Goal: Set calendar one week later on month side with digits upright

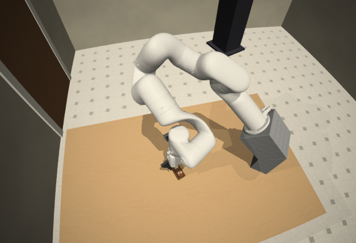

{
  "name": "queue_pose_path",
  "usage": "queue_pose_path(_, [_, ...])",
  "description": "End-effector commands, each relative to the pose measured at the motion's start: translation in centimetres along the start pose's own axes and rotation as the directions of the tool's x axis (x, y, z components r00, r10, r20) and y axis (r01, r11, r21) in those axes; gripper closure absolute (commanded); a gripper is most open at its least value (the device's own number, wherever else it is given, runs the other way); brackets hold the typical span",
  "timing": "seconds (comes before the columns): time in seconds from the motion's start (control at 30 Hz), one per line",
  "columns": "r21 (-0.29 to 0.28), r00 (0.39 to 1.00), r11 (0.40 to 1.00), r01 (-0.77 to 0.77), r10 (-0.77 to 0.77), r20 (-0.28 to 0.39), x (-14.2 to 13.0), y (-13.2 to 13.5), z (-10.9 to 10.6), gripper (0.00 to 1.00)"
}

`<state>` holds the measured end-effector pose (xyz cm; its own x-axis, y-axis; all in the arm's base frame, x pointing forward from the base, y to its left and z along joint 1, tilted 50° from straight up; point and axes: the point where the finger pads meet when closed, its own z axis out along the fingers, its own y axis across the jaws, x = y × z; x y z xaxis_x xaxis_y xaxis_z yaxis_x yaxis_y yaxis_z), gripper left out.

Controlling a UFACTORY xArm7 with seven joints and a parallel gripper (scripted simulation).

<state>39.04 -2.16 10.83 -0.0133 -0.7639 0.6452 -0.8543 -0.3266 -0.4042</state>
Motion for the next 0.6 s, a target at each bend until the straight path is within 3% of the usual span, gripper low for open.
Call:
queue_pose_path(0.0, [0.000,1.000,1.000,0.000,0.000,-0.001,-0.12,0.07,-0.16,0.00])
queue_pose_path(0.57, [-0.004,1.000,1.000,0.020,-0.020,-0.003,-0.45,0.53,0.00,0.00])
